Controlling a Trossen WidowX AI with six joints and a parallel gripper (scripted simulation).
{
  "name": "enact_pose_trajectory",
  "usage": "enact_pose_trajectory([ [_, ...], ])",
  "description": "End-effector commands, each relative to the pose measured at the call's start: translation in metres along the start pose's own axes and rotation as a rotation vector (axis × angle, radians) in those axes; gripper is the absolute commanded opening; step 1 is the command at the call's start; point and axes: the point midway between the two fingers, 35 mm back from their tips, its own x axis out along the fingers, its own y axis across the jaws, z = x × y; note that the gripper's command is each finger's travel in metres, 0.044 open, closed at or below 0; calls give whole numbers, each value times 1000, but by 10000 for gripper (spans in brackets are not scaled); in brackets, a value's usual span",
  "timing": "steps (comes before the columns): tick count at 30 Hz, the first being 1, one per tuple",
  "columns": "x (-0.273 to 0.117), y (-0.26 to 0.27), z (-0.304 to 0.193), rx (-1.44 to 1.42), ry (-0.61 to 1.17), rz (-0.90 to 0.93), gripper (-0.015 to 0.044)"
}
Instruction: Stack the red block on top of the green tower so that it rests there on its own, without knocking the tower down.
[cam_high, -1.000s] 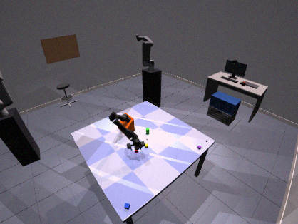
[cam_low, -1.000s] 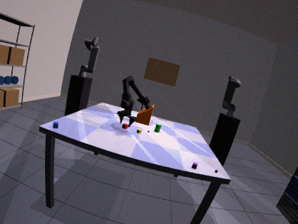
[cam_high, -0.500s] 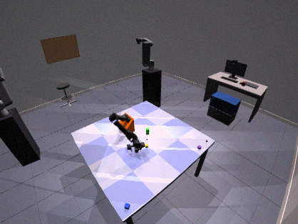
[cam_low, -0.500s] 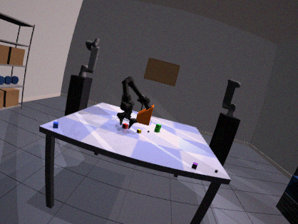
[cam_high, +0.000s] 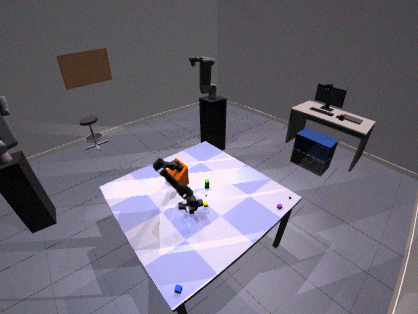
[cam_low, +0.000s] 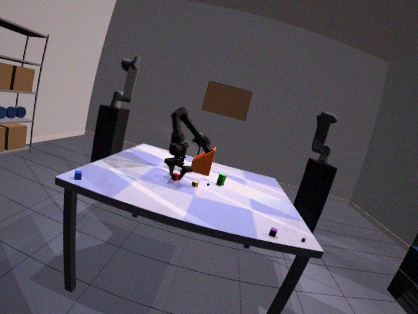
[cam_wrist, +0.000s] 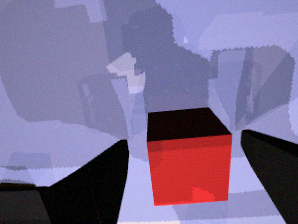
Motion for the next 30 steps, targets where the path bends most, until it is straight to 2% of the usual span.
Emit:
enact_pose_trajectory([
  [1,1,1,-1,-2,4,5,256],
  [4,1,1,-1,-2,4,5,177],
  [11,1,1,-1,-2,4,5,131],
  [16,-14,1,0,-2,4,6,0],
  [30,-90,0,1,-1,5,9,0],
])
